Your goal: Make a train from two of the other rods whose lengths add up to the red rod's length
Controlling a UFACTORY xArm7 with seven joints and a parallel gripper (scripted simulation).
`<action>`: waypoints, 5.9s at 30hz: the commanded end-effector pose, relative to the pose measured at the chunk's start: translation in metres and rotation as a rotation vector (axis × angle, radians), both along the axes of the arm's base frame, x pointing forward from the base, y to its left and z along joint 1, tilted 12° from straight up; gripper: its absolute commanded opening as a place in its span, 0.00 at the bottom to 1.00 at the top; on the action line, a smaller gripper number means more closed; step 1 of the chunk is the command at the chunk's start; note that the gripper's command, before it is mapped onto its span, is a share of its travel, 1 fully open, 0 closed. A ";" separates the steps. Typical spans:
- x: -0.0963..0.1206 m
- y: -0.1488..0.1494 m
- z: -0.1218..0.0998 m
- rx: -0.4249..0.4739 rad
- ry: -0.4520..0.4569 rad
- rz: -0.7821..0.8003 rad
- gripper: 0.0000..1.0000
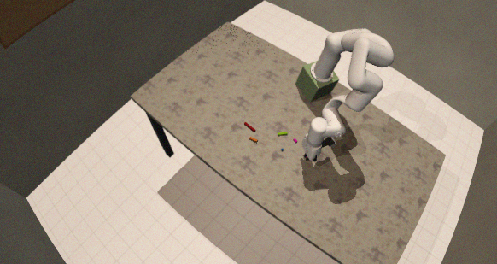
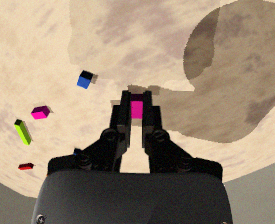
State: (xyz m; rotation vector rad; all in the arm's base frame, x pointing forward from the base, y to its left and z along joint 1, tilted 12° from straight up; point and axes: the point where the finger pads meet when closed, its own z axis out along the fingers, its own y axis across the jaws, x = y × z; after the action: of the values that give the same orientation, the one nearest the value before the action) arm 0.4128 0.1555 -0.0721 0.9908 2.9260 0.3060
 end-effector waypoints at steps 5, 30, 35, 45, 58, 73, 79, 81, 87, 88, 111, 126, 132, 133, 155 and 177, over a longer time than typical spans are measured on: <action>0.002 0.001 -0.004 0.001 -0.003 -0.001 0.04; 0.002 0.001 -0.005 0.001 -0.003 -0.001 0.04; 0.002 0.001 -0.005 0.001 -0.003 -0.001 0.04; 0.002 0.001 -0.005 0.001 -0.003 -0.001 0.08; 0.002 0.001 -0.005 0.001 -0.003 -0.001 0.20; 0.002 0.001 -0.003 0.001 -0.003 -0.001 0.24; 0.000 -0.003 0.017 0.001 -0.003 -0.001 0.24; -0.001 -0.005 0.028 0.001 -0.003 -0.001 0.24; -0.004 -0.009 0.050 0.001 -0.003 -0.001 0.24; -0.004 -0.010 0.055 0.001 -0.003 -0.001 0.24; -0.007 -0.015 0.083 0.001 -0.003 -0.001 1.00; -0.007 -0.015 0.083 0.002 -0.003 -0.005 1.00; -0.007 -0.020 0.081 0.010 0.012 -0.085 1.00; -0.007 -0.021 0.081 0.012 0.017 -0.114 1.00; -0.011 -0.057 0.067 0.075 0.133 -0.753 1.00; -0.019 -0.093 0.054 0.141 0.251 -1.414 1.00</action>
State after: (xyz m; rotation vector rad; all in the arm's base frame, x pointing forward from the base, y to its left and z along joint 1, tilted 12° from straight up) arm 0.3943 0.0696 -0.0165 2.6740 1.7928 0.3042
